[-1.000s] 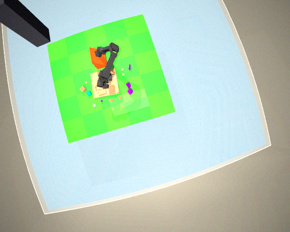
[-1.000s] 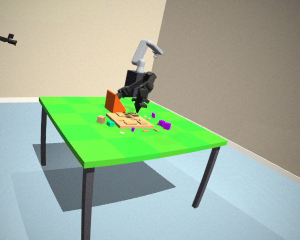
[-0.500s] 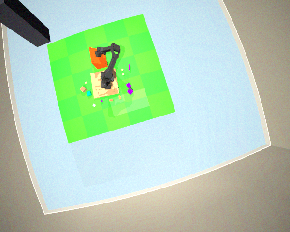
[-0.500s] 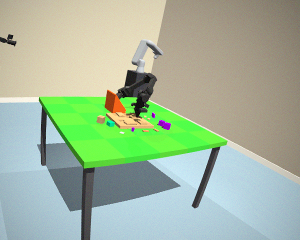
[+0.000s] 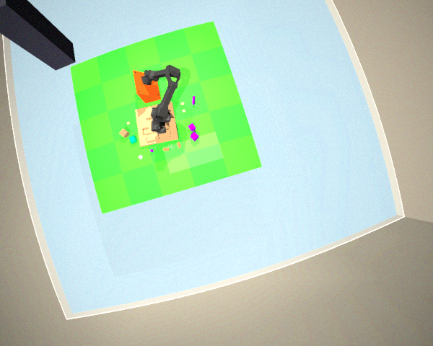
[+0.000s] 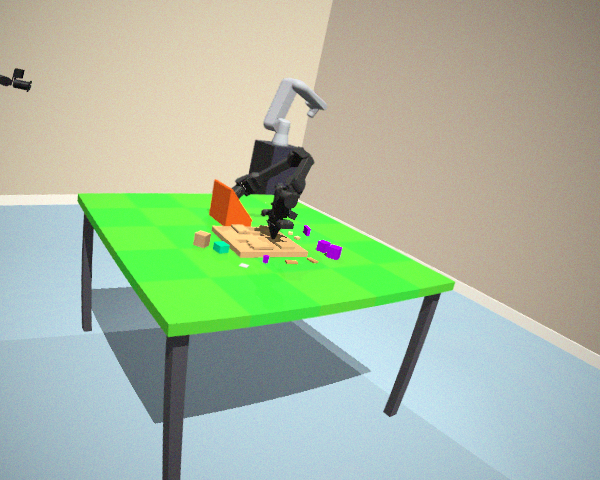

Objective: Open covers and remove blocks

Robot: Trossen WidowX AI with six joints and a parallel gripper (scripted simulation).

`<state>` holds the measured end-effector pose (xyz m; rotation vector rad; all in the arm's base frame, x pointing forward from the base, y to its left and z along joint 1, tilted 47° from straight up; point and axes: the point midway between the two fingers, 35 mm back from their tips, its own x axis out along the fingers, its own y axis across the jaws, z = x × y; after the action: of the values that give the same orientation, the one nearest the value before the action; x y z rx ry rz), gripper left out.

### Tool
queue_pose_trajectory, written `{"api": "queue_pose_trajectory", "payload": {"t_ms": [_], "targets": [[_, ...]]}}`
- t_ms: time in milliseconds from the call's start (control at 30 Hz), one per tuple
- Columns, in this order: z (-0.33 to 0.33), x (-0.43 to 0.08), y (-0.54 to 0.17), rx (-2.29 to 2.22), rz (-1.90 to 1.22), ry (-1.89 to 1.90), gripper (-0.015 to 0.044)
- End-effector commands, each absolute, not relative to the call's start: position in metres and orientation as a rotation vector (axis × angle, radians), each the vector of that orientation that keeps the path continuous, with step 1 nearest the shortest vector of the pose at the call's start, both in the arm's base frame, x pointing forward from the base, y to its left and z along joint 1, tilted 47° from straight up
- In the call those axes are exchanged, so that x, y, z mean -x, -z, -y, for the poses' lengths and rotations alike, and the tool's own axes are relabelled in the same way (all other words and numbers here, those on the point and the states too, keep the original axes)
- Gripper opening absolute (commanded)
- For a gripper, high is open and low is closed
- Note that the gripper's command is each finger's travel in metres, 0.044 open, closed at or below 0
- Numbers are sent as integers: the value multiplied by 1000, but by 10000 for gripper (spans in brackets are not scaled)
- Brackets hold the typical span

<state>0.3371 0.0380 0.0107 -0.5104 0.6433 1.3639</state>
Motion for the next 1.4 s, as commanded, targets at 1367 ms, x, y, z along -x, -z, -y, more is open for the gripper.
{"api": "queue_pose_trajectory", "payload": {"t_ms": [1367], "targets": [[-53, -344, -14, 491, -654, -1365, 0]]}}
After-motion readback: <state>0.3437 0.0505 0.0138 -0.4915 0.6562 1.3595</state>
